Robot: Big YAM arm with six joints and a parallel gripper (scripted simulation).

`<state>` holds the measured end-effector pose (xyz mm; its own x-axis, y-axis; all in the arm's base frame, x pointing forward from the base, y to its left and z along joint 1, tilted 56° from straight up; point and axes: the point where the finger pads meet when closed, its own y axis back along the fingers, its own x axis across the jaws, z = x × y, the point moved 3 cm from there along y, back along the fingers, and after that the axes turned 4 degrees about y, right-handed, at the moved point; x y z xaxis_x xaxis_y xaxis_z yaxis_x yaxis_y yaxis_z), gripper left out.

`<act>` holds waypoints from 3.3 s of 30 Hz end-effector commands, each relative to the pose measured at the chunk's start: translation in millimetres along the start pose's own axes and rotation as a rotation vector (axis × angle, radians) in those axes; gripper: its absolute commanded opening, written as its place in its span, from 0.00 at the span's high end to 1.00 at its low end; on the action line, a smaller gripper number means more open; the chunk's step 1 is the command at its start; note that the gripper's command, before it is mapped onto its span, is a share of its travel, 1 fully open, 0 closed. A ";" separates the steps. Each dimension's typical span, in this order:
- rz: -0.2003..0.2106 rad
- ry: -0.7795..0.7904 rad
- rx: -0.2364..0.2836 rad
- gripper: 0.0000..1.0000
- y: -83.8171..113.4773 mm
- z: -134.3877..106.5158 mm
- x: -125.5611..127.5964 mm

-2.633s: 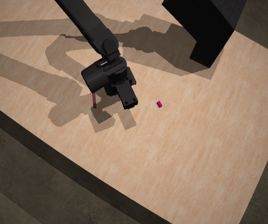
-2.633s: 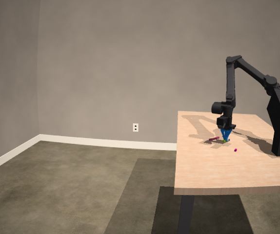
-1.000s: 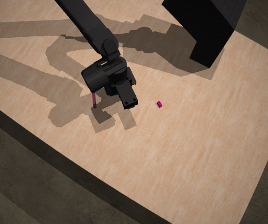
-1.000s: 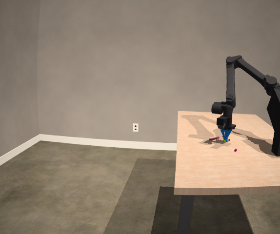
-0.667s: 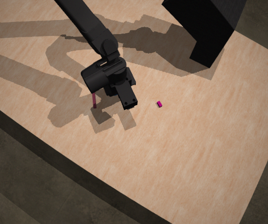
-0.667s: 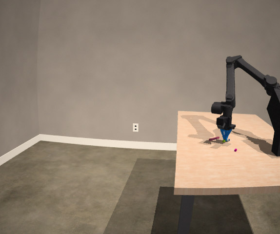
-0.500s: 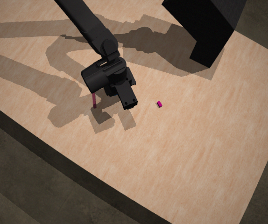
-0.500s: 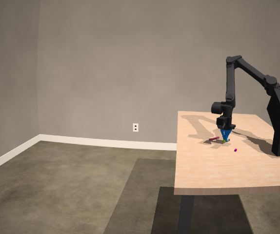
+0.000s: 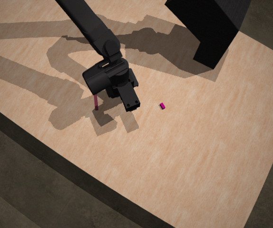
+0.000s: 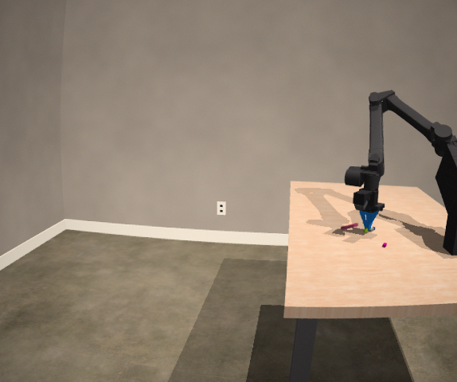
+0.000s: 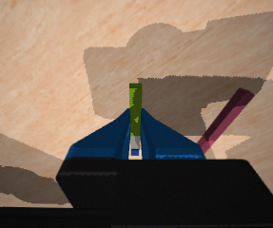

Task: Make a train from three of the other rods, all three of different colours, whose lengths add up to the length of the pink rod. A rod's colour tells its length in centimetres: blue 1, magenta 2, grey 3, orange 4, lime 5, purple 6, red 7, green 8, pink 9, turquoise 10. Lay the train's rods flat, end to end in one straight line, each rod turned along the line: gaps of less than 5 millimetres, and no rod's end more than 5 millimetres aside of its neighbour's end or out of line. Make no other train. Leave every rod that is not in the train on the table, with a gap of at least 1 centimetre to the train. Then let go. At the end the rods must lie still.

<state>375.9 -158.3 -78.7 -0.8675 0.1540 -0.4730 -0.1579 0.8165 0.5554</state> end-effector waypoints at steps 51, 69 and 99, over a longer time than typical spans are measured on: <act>0.002 -0.001 -0.001 0.96 -13.3 -0.2 -0.4; -0.001 -0.003 -0.002 0.96 -13.2 -0.7 -1.9; -0.001 -0.003 -0.002 0.88 -13.2 -0.7 -1.9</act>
<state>376.9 -166.9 -84.5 -0.8679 0.1532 -0.4725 -0.1584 0.8162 0.5556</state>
